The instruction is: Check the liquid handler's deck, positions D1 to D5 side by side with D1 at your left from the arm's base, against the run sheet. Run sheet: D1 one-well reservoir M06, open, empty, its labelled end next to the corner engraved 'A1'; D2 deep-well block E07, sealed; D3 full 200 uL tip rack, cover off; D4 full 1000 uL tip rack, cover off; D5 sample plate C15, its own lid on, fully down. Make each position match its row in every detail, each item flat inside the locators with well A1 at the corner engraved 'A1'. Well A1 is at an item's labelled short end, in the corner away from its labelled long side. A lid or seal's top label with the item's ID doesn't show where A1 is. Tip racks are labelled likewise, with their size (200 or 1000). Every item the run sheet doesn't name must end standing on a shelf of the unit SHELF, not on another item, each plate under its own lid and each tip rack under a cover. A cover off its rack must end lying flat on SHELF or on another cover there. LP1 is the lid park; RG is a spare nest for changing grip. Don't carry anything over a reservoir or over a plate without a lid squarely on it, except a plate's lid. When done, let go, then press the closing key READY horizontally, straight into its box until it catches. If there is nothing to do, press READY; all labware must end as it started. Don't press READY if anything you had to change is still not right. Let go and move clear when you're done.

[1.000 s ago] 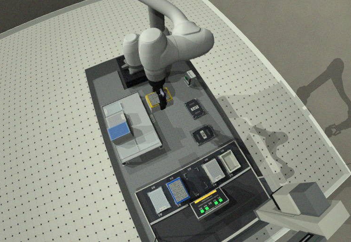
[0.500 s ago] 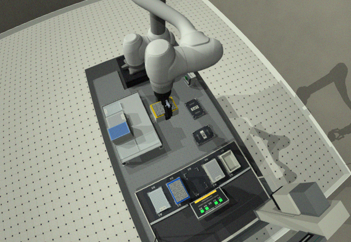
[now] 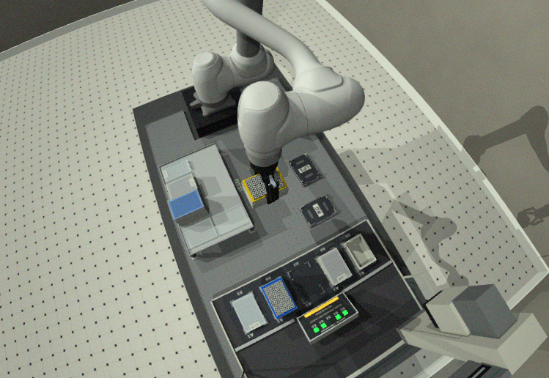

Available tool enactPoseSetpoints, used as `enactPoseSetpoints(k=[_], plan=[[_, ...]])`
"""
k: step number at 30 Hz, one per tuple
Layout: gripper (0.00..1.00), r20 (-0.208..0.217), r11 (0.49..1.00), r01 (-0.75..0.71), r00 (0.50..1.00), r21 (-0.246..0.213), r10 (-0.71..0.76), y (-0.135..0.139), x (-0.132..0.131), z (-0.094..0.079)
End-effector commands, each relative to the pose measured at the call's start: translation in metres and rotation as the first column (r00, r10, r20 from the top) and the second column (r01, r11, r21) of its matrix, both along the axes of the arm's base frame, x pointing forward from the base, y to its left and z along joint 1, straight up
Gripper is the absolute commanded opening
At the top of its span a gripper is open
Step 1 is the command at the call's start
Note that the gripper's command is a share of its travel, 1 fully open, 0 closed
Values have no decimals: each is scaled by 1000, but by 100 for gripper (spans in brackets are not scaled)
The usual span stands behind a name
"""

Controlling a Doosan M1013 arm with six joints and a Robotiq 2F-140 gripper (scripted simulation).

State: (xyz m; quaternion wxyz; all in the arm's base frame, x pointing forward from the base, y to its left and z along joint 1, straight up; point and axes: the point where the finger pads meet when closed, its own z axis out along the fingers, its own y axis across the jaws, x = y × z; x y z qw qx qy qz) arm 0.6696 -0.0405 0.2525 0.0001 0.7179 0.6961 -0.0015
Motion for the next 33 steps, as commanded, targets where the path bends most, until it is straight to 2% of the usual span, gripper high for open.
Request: enactPoseSetpoints(k=[1, 10, 12, 27, 29, 33], plan=[[10, 1, 1000, 0, 1000, 0, 0, 0, 14, 1], [10, 1, 1000, 0, 1000, 0, 0, -2, 58, 1], [10, 1, 1000, 0, 1000, 0, 0, -2, 58, 1], [10, 1, 1000, 0, 1000, 0, 0, -6, 133, 1], [10, 1, 1000, 0, 1000, 0, 0, -6, 133, 1], [10, 1, 1000, 0, 1000, 0, 0, -6, 153, 1]])
